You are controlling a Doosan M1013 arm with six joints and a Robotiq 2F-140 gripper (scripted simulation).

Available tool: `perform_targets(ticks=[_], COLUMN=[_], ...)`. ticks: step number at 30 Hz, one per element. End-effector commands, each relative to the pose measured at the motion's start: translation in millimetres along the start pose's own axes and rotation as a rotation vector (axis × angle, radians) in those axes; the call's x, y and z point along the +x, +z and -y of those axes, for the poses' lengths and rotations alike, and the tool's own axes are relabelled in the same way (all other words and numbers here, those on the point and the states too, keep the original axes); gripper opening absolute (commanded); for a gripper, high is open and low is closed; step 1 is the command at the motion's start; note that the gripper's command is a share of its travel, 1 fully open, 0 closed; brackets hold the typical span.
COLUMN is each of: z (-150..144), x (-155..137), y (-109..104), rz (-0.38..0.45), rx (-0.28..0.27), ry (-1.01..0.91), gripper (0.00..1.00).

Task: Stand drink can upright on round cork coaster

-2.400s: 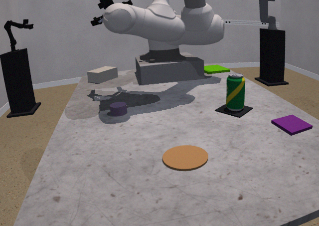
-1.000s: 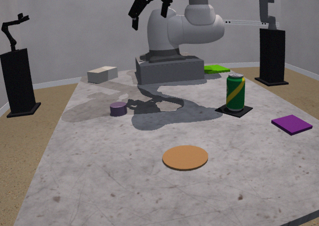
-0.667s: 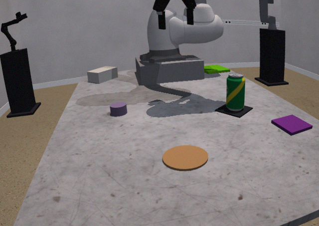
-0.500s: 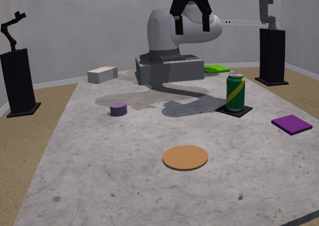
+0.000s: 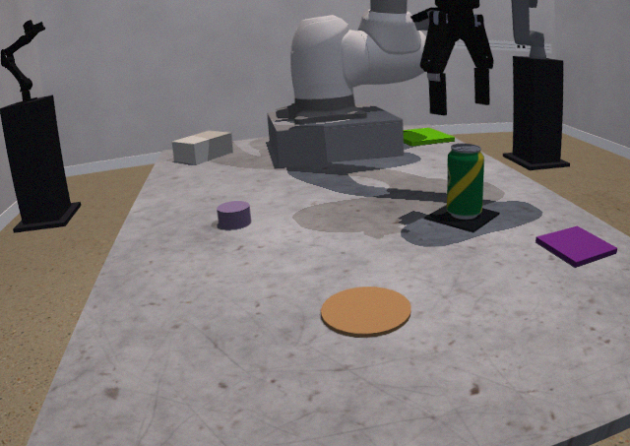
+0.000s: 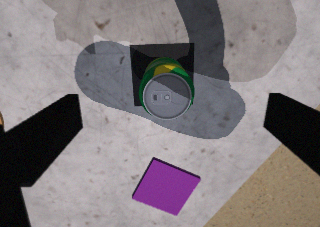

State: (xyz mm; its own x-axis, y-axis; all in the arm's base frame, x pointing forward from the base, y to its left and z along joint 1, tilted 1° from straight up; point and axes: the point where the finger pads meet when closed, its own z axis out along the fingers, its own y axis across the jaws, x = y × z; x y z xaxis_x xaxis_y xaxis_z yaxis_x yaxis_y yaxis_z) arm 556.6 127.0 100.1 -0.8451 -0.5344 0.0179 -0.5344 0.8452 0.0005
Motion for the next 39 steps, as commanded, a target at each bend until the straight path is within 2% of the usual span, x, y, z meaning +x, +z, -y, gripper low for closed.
perform_targets(ticks=[1,2,6,8,20,21,39], z=[1,2,1,1,1,1,0], x=[-13,-13,-6,-6,-6,-5,-5], y=[-1,7,83,101,101,101,101], rz=[0.011,0.010,0.001,0.001,0.002,0.001,0.001], rx=[0.007,0.009,0.010,0.010,0.008,0.008,0.008], ry=[0.003,0.002,0.002,0.002,0.005,0.005,0.005], gripper=[1.00,1.00,1.00,1.00,1.00,0.10,0.10])
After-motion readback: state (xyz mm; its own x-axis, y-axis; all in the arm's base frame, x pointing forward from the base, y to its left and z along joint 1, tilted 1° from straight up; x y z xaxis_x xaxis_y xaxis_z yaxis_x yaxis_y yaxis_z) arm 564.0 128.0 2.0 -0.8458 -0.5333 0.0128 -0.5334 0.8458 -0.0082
